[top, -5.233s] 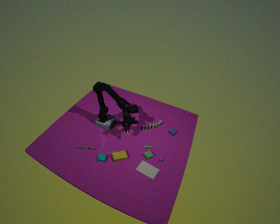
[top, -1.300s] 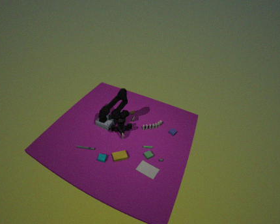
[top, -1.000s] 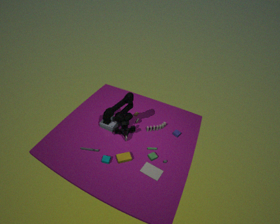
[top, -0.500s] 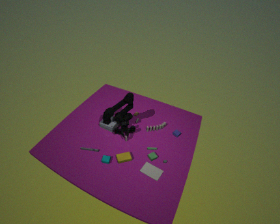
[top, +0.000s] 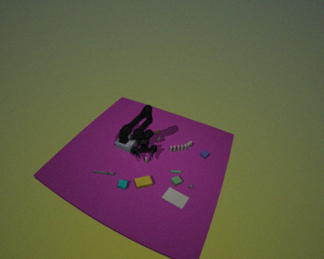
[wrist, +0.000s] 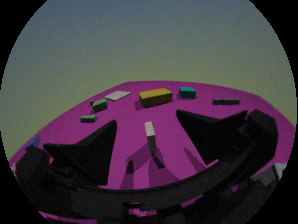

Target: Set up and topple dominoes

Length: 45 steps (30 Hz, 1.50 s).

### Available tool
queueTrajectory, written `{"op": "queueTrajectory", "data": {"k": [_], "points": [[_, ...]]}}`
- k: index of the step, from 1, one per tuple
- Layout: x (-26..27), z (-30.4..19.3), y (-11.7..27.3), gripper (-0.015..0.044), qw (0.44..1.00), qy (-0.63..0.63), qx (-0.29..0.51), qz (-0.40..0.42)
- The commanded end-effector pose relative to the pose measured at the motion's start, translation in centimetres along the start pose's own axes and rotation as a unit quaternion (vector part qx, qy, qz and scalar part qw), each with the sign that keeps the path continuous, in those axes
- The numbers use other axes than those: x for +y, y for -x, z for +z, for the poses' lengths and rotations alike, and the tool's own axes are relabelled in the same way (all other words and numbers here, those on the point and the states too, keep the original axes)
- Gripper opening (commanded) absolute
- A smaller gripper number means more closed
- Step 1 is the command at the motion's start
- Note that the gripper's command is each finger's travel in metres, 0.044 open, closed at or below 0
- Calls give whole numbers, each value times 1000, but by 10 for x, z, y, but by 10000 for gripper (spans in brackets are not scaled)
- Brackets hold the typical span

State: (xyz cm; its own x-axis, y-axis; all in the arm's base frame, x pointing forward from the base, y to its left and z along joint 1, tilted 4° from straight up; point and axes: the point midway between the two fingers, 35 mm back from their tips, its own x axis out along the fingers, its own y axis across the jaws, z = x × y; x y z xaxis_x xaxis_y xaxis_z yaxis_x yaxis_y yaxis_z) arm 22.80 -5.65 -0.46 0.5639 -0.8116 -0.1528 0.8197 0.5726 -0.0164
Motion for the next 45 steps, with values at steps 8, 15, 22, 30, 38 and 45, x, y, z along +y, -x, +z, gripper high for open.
{"op": "queueTrajectory", "data": {"k": [8, 15, 22, 30, 38, 45], "points": [[0, 39, 5, 440, 1000, -3, 0, 1], [42, 12, -29, 440, 955, 257, 138, 52], [51, 12, -54, 440, 804, 476, 312, 171], [40, 46, -56, 440, 673, 542, 393, 317], [15, 67, -30, 440, 573, 551, 448, 408], [3, 82, -15, 440, 530, 542, 467, 456]]}}
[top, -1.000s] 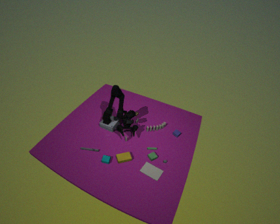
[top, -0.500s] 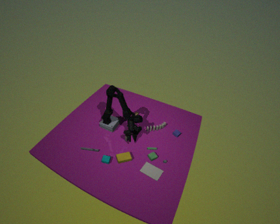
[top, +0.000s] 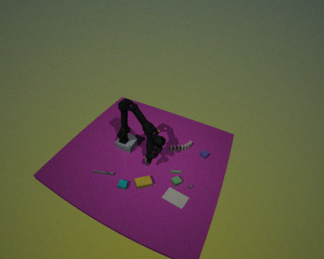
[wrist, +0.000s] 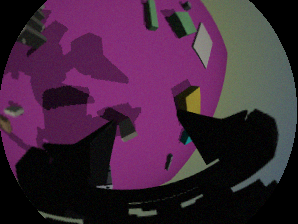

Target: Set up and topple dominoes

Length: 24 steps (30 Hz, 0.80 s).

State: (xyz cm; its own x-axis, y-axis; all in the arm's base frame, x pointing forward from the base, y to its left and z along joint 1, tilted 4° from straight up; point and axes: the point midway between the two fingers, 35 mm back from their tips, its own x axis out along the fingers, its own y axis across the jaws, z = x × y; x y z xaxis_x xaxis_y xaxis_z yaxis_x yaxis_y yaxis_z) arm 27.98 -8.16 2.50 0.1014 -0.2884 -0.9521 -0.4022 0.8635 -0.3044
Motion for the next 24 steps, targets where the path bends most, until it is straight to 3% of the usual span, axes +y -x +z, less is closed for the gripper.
{"op": "queueTrajectory", "data": {"k": [1, 12, 19, 24], "points": [[3, -29, 52, 440, 984, 93, -9, 152], [3, -28, 50, 440, 984, 93, -9, 152], [21, -29, -5, 440, 984, 93, -9, 152], [23, -30, -12, 440, 984, 93, -9, 152]]}}
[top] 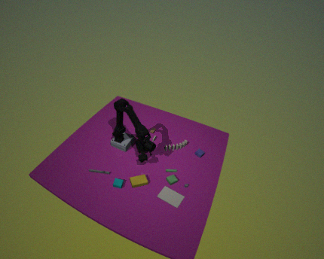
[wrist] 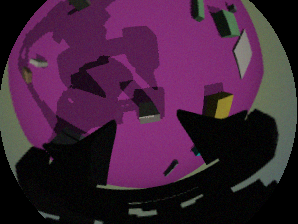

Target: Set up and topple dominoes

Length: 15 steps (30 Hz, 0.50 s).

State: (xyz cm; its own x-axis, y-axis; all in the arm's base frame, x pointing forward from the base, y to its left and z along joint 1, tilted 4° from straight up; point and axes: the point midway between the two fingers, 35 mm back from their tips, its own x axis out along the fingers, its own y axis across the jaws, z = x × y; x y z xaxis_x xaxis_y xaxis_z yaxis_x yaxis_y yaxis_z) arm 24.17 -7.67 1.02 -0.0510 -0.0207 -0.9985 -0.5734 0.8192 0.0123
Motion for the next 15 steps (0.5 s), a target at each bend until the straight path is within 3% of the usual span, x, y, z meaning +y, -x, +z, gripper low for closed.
{"op": "queueTrajectory", "data": {"k": [1, 10, 15], "points": [[-2, 2, -4, 440, 1000, 1, -7, -4], [-2, 2, -16, 440, 1000, 1, -7, -4], [-2, 2, -16, 309, 1000, 1, -7, -4]]}}
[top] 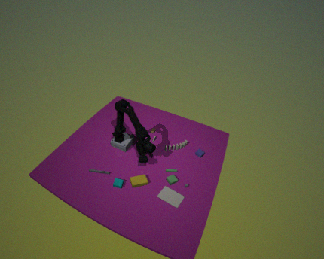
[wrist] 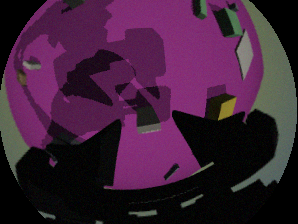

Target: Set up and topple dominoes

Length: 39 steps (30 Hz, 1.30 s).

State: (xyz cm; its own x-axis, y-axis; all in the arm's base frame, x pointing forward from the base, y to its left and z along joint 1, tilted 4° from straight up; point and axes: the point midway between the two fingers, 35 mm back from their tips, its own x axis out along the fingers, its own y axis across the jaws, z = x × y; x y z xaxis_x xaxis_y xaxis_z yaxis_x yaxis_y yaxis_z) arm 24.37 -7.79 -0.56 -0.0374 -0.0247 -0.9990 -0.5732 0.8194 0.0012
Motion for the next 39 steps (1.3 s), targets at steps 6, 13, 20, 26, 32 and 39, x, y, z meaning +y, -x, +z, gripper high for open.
{"op": "queueTrajectory", "data": {"k": [6, 13, 20, 26, 32, 39], "points": [[0, 1, -1, 151, 1000, 1, -2, 1], [0, 1, -1, 107, 1000, 1, -2, 1], [-4, 4, 23, 107, 1000, 1, -2, 1], [-3, 2, 124, 107, 1000, 0, -1, 0], [-1, 0, 135, 107, 1000, 0, 0, 0], [19, 83, 143, 107, 1000, 4, -11, -5]]}}
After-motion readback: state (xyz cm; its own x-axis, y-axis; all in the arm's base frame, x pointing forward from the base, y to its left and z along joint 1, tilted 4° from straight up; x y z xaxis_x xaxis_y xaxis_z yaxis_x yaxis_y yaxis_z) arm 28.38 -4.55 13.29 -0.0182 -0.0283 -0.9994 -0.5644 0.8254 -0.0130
